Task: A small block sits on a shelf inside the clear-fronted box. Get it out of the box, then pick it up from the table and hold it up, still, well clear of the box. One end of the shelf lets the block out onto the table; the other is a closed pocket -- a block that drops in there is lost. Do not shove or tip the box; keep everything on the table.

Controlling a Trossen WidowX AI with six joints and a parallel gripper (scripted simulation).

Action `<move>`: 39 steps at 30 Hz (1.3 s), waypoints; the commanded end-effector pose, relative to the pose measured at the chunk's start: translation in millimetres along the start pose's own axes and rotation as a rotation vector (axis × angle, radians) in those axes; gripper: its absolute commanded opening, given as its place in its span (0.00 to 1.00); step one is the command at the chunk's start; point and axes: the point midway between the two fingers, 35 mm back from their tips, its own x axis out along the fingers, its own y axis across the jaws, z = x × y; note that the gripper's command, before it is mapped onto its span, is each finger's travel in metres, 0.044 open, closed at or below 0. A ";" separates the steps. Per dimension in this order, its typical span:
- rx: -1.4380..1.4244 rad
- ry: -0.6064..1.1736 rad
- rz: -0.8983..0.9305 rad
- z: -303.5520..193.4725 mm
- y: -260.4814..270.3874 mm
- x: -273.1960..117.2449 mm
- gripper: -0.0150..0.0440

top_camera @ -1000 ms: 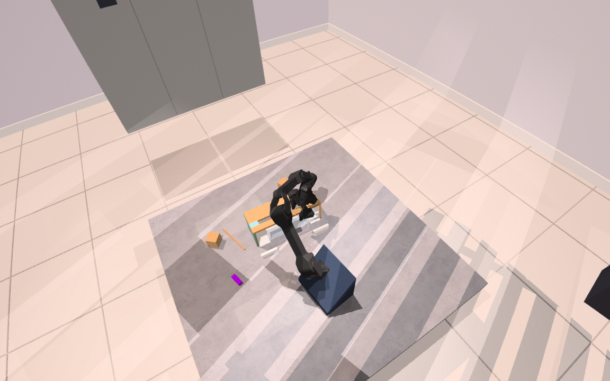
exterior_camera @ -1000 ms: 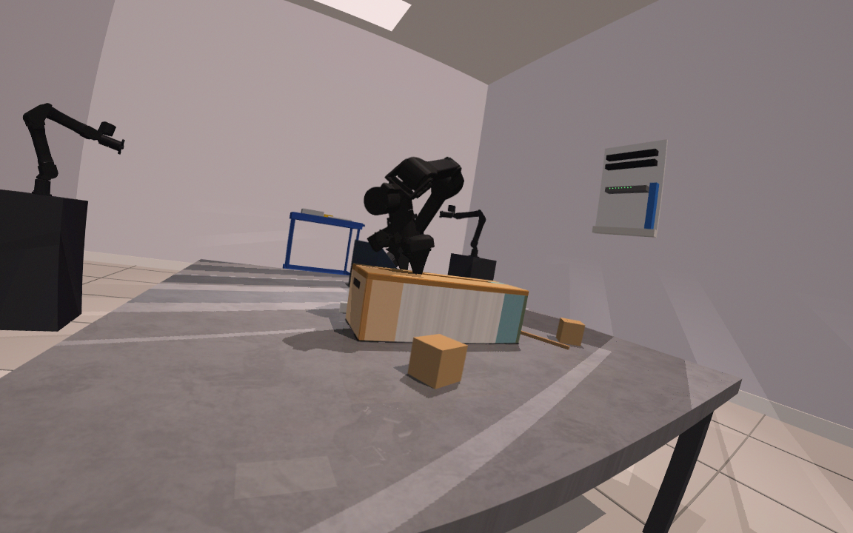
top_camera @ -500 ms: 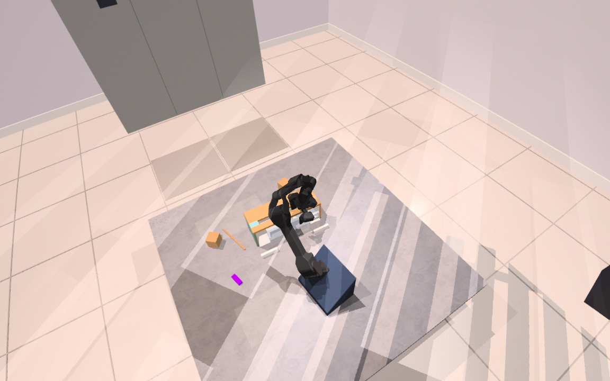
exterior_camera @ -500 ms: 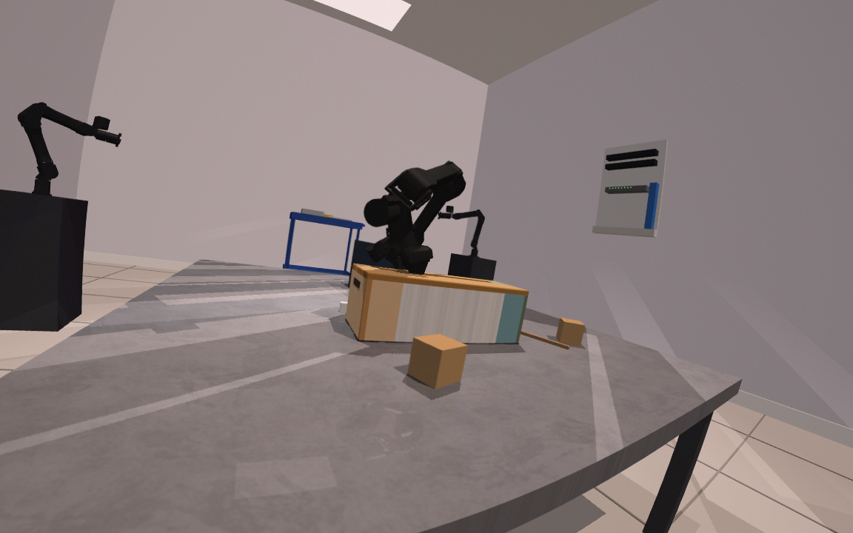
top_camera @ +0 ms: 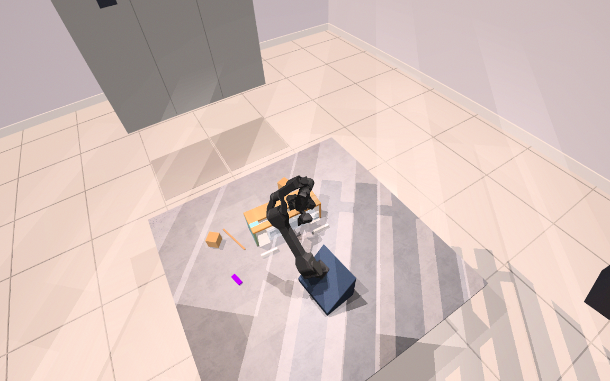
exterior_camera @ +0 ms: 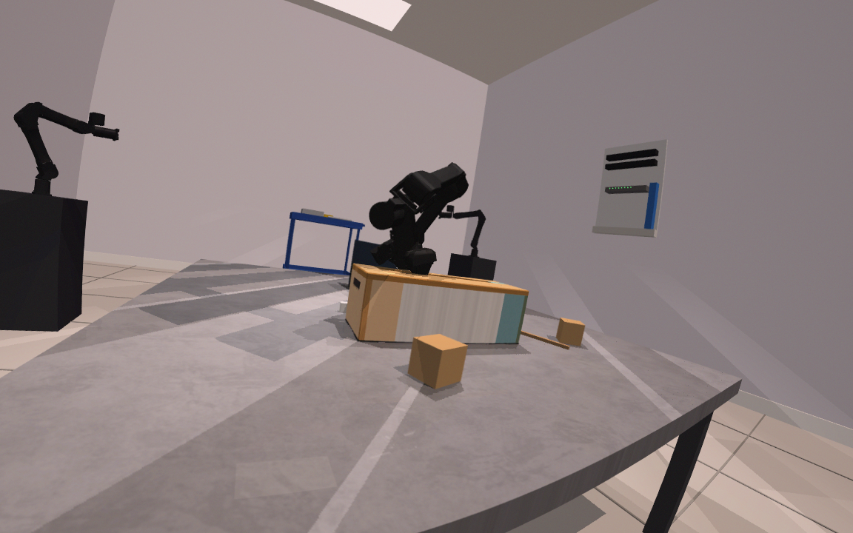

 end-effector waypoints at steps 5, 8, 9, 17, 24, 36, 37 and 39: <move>-0.002 0.003 0.004 -17.0 0.6 5.6 0.93; -0.002 0.003 0.004 -21.9 0.7 7.3 0.93; -0.002 0.003 0.004 -23.6 0.7 7.9 0.93; -0.002 0.004 0.004 -36.8 0.8 12.6 0.93; -0.002 0.005 0.004 -48.2 0.9 16.6 0.93; -0.002 0.006 0.003 -67.8 1.0 23.4 0.93; -0.002 0.006 0.003 -69.4 1.0 24.0 0.93; -0.002 0.006 0.003 -70.2 1.0 24.2 0.93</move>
